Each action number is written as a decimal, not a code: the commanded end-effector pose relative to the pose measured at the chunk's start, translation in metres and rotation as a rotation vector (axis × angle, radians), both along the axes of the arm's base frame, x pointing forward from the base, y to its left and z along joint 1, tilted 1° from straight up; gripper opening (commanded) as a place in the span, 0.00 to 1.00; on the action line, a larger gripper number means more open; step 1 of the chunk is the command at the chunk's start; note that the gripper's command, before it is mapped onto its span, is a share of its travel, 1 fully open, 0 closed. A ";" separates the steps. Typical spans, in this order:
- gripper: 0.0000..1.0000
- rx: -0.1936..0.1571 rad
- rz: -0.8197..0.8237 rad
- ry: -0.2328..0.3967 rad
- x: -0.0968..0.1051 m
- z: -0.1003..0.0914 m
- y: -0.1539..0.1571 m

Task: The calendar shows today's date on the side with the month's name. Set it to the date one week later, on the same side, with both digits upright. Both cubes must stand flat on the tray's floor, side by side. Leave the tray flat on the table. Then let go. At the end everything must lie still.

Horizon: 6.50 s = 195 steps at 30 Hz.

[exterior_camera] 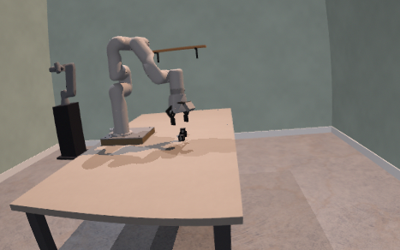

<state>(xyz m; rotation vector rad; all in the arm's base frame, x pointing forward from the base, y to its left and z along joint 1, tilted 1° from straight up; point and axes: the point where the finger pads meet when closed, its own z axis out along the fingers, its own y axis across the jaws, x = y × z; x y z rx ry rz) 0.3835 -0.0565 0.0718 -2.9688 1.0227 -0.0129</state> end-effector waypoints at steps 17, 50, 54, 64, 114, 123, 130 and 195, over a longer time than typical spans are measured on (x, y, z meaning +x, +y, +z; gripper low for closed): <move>1.00 0.005 -0.546 -0.004 0.001 0.001 0.000; 1.00 0.012 -1.301 -0.005 0.001 0.002 0.001; 1.00 0.013 -1.415 -0.005 0.000 0.002 0.001; 1.00 0.016 -1.647 -0.005 0.000 0.002 0.001; 1.00 0.025 -2.617 -0.005 0.000 0.003 0.001; 0.47 0.025 -2.617 -0.005 0.000 0.003 0.001; 0.47 0.025 -2.617 -0.005 0.000 0.003 0.001; 0.47 0.026 -2.617 -0.005 0.000 -0.039 0.003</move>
